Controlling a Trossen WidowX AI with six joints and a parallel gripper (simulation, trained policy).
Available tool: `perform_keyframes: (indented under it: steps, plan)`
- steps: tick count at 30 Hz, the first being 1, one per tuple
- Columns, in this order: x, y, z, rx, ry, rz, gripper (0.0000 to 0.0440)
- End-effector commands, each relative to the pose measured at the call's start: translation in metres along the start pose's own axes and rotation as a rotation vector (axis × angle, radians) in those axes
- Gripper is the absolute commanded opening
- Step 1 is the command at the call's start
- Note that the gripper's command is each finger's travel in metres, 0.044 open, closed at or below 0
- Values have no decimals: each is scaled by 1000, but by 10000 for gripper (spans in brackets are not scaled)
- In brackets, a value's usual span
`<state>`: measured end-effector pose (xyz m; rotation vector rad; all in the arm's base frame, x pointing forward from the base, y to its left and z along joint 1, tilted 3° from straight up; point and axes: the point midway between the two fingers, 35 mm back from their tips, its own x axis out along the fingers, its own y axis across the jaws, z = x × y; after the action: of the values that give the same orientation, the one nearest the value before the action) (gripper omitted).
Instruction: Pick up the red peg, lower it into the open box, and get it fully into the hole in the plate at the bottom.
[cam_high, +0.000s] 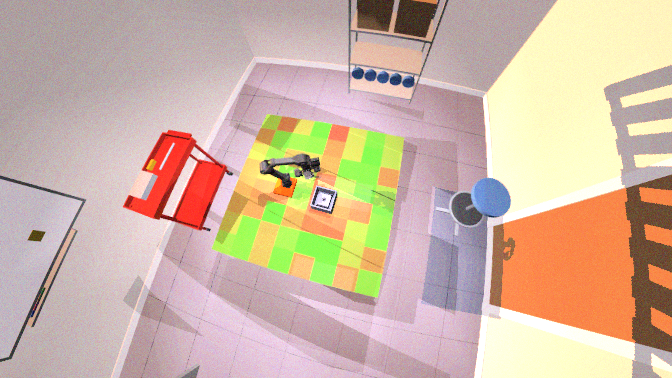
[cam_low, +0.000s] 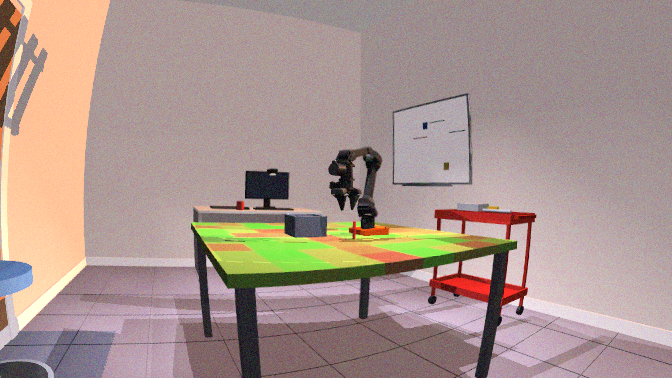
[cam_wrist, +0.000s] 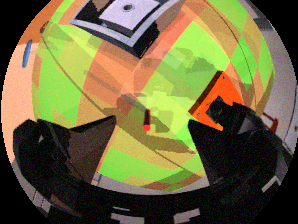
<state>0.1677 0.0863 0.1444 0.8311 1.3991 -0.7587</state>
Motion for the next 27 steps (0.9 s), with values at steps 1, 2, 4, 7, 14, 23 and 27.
perform_keyframes:
  steps: [1, 2, 4, 7, 14, 23, 27]
  plan:
    - [21, -1, -9, 12, -13, -26, 440]
    - [25, 0, -11, 13, -15, -26, 440]
    - [35, 1, -14, 12, -19, -23, 440]
    - [49, 4, -18, 10, -23, -11, 440]
    - [85, 11, -24, 10, -28, 37, 440]
    - [117, 12, -28, 50, -18, 71, 394]
    - [123, 6, -29, 67, 1, 45, 293]
